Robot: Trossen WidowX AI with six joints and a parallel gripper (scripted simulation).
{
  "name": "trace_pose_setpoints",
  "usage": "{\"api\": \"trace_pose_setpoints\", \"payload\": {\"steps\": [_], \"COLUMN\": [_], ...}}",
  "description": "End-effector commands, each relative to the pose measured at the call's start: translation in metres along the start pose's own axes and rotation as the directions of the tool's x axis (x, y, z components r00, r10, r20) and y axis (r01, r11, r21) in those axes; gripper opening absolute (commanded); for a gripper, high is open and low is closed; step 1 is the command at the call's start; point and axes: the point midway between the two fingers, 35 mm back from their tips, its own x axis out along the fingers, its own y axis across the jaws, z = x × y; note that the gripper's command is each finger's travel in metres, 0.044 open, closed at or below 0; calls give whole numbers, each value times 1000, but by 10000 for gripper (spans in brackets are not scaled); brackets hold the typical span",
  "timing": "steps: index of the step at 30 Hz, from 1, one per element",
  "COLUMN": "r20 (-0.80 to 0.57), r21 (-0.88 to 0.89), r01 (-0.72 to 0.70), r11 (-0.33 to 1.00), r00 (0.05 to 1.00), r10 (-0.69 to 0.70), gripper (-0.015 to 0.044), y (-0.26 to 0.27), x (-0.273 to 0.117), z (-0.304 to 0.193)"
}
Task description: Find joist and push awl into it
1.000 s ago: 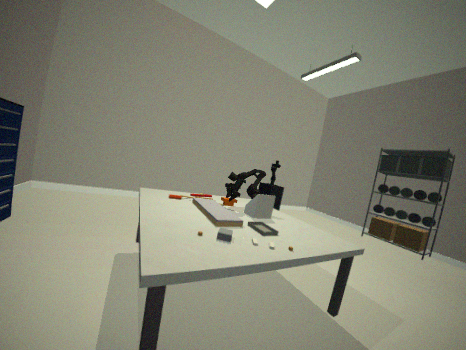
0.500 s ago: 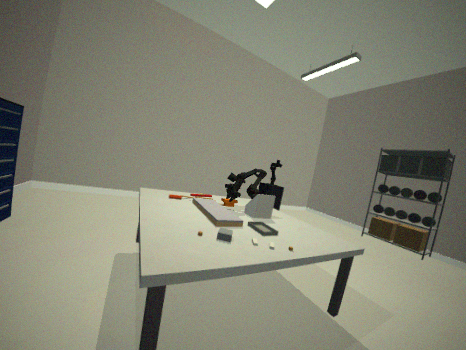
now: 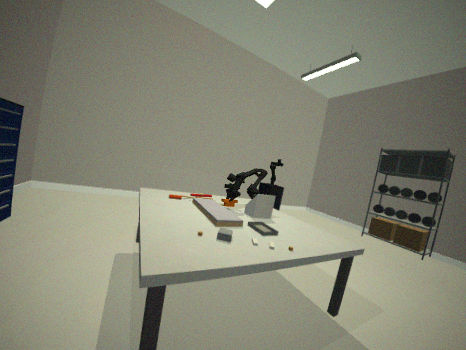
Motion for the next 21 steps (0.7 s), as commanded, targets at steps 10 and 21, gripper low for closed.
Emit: {"api": "trace_pose_setpoints", "payload": {"steps": [10, 21], "r20": [16, 22], "r21": [24, 43], "r01": [-52, -92], "r11": [998, 995], "r00": [999, 996], "r10": [52, 91], "gripper": [0, 0], "y": [-4, -6], "x": [-2, -3], "z": [5, 5]}}
